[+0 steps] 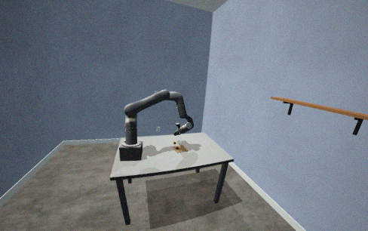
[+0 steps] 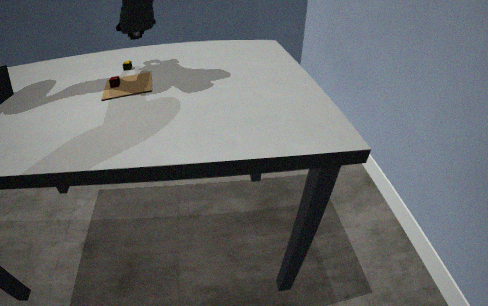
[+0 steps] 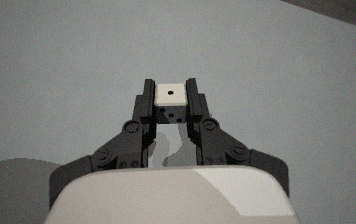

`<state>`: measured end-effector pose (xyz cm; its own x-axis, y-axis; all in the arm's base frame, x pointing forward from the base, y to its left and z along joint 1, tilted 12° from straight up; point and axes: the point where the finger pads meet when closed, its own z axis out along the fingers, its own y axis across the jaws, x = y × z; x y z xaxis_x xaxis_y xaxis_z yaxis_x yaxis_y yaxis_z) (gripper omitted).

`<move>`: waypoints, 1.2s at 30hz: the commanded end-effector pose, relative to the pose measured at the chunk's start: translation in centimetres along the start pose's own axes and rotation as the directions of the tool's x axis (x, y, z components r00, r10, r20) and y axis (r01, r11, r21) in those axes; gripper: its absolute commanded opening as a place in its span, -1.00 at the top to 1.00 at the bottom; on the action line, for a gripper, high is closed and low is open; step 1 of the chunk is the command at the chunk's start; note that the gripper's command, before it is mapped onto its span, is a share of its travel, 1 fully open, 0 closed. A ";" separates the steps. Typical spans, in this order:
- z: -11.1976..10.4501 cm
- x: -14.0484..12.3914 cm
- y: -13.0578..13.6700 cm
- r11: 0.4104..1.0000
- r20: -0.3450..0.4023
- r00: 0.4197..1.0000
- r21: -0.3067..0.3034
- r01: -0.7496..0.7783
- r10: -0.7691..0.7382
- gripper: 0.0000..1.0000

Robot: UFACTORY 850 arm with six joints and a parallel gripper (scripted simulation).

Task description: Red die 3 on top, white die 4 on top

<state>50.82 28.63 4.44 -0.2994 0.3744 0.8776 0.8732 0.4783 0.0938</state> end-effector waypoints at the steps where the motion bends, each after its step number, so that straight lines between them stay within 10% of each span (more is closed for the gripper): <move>1: 0.0 0.0 0.1 1.000 -0.133 0.991 0.008 0.002 -0.001 0.58; 36: 4.0 -5.0 0.2 1.000 -0.187 0.982 0.011 0.001 0.001 0.58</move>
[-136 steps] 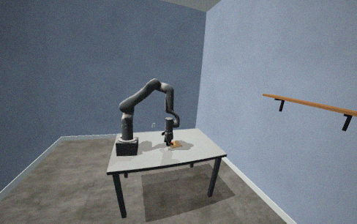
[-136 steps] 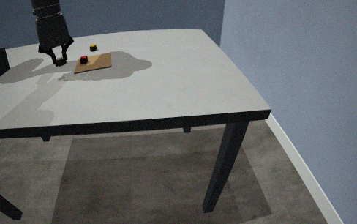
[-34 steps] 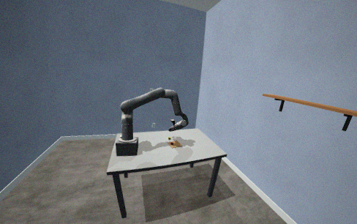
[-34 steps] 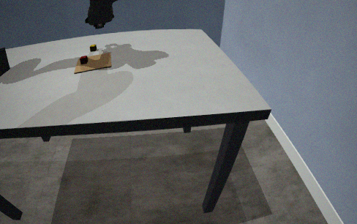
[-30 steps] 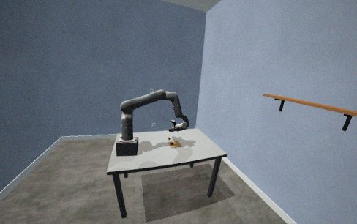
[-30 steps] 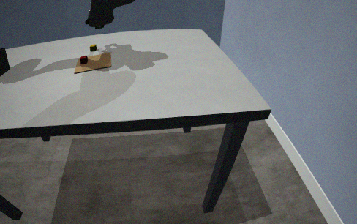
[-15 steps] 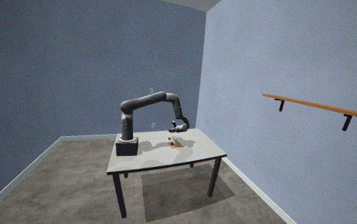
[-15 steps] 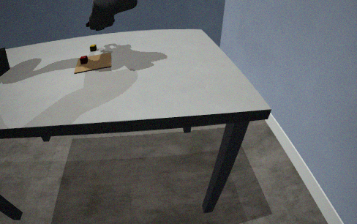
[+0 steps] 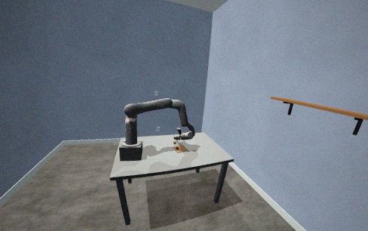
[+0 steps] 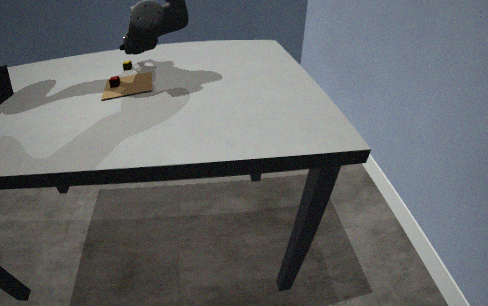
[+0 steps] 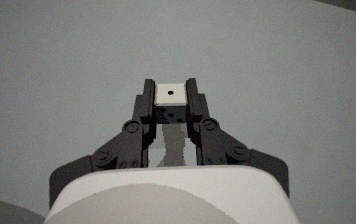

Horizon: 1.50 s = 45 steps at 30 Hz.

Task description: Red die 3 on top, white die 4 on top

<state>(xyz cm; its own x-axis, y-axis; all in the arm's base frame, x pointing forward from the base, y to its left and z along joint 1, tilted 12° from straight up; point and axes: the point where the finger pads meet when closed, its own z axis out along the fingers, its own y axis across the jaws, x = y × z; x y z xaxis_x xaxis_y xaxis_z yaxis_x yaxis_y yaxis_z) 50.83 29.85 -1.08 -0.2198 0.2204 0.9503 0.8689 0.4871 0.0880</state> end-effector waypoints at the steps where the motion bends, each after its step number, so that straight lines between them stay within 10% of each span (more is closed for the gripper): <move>1: 0.4 -0.9 0.1 1.000 0.000 1.000 0.000 0.002 -0.002 0.58; 45: 0.8 -1.5 0.2 1.000 0.000 1.000 0.000 0.002 -0.002 0.58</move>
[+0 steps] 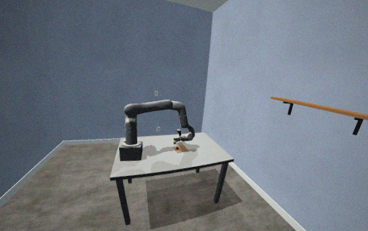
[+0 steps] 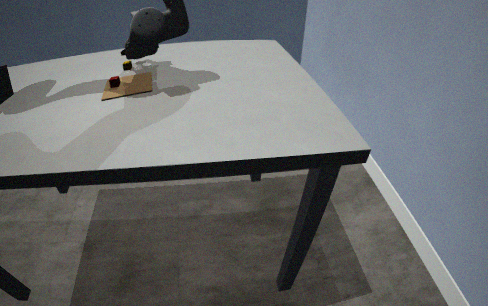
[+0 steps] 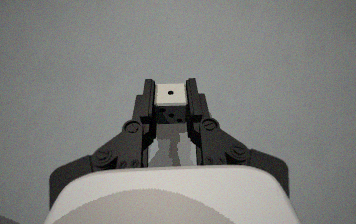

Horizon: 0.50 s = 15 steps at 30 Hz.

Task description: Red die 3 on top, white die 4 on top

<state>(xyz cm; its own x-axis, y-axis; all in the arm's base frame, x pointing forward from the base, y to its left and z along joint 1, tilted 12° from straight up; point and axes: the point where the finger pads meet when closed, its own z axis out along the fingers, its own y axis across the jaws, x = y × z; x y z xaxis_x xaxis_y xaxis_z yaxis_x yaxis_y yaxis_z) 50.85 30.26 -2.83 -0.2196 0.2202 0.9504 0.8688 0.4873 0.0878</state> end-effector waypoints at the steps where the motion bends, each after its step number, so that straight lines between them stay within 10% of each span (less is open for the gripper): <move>1: -0.1 0.1 0.1 1.000 0.000 1.000 -0.001 0.002 -0.002 0.58; 15: 0.2 -0.4 0.1 1.000 0.000 1.000 -0.001 0.002 -0.002 0.58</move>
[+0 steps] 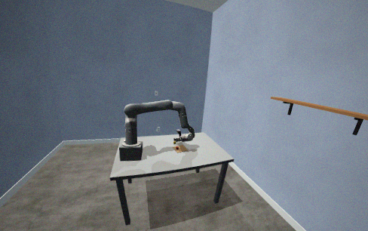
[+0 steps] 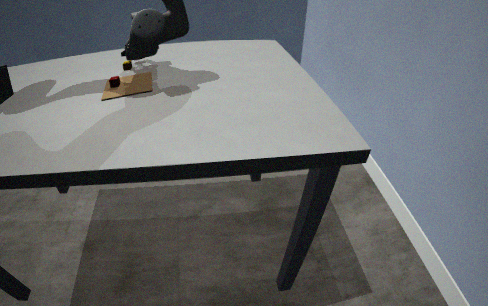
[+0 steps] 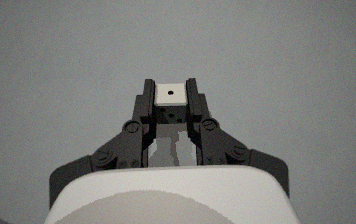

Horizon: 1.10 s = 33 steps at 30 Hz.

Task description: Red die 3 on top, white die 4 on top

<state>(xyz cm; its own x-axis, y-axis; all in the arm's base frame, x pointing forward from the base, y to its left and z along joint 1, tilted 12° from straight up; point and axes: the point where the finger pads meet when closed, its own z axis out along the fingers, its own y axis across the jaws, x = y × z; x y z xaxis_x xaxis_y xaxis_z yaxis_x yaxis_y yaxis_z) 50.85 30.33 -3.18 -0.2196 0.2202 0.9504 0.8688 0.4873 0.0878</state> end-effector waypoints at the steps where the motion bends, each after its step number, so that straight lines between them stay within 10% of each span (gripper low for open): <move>1: 0.1 -0.2 0.1 1.000 0.000 1.000 -0.001 0.002 -0.002 0.58; 33: 0.3 -0.6 0.1 1.000 0.000 1.000 -0.001 0.002 -0.002 0.58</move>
<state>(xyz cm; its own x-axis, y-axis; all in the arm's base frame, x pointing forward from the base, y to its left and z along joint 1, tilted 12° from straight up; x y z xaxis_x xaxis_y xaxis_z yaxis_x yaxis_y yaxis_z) 50.84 30.48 -3.89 -0.2196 0.2202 0.9504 0.8688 0.4873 0.0878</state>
